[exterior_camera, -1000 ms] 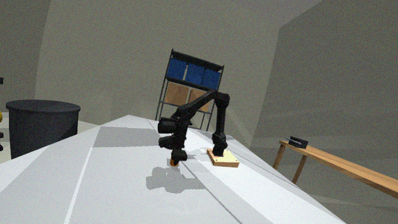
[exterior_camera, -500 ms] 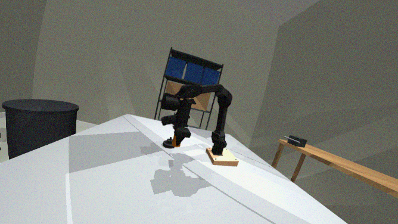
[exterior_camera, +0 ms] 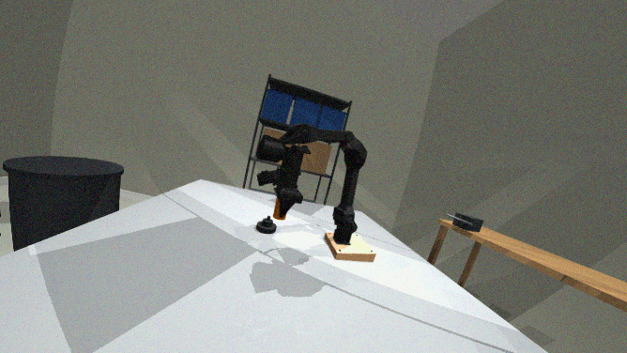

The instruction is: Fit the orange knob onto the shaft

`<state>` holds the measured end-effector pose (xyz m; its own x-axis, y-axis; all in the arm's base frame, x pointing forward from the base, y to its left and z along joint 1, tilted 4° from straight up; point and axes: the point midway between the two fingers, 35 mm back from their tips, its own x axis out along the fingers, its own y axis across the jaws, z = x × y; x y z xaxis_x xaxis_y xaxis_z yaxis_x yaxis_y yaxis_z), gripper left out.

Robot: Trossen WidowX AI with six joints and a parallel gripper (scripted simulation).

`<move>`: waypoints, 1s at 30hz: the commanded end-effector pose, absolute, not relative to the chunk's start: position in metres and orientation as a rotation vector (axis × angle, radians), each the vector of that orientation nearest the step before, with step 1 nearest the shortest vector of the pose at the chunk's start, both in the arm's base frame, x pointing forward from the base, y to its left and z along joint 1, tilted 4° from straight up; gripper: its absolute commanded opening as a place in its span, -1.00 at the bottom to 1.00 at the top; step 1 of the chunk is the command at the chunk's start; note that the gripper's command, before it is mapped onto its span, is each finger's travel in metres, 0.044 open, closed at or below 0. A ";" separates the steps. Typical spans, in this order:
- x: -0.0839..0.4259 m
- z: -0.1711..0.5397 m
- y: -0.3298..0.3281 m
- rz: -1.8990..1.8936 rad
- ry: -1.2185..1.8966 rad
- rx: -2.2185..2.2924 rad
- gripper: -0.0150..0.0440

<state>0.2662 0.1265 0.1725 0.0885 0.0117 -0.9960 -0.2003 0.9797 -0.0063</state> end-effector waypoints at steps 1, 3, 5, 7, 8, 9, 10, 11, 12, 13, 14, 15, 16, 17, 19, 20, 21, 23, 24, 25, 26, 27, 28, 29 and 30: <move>0.273 0.170 0.116 0.162 1.474 -0.154 -0.49; 0.276 0.168 0.111 0.162 1.474 -0.156 -0.49; 0.279 0.166 0.106 0.162 1.474 -0.158 -0.49; 0.282 0.165 0.100 0.162 1.474 -0.160 -0.49; 0.283 0.164 0.098 0.162 1.474 -0.161 -0.49; 0.284 0.163 0.095 0.162 1.474 -0.162 -0.49; 0.286 0.162 0.092 0.162 1.474 -0.163 -0.49; 0.287 0.161 0.089 0.162 1.474 -0.164 -0.49; 0.288 0.160 0.087 0.161 1.474 -0.164 -0.49; 0.289 0.160 0.084 0.161 1.474 -0.164 -0.49; 0.291 0.159 0.081 0.161 1.474 -0.164 -0.49; 0.292 0.158 0.078 0.161 1.474 -0.164 -0.49; 0.293 0.157 0.075 0.160 1.474 -0.165 -0.49; 0.294 0.157 0.072 0.160 1.474 -0.165 -0.49; 0.296 0.155 0.067 0.160 1.474 -0.165 -0.49; 0.297 0.154 0.064 0.159 1.474 -0.165 -0.49; 0.298 0.154 0.061 0.159 1.474 -0.165 -0.49; 0.300 0.152 0.055 0.159 1.474 -0.165 -0.49; 0.301 0.151 0.052 0.158 1.474 -0.165 -0.49; 0.302 0.151 0.049 0.158 1.474 -0.165 -0.49; 0.303 0.150 0.046 0.158 1.474 -0.165 -0.49; 0.304 0.149 0.043 0.158 1.474 -0.165 -0.49; 0.305 0.148 0.040 0.157 1.474 -0.165 -0.49; 0.305 0.148 0.037 0.157 1.474 -0.165 -0.49; 0.306 0.147 0.034 0.157 1.474 -0.165 -0.49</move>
<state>0.3033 0.0441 0.1497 0.0893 0.0017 -0.9960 -0.2019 0.9793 -0.0165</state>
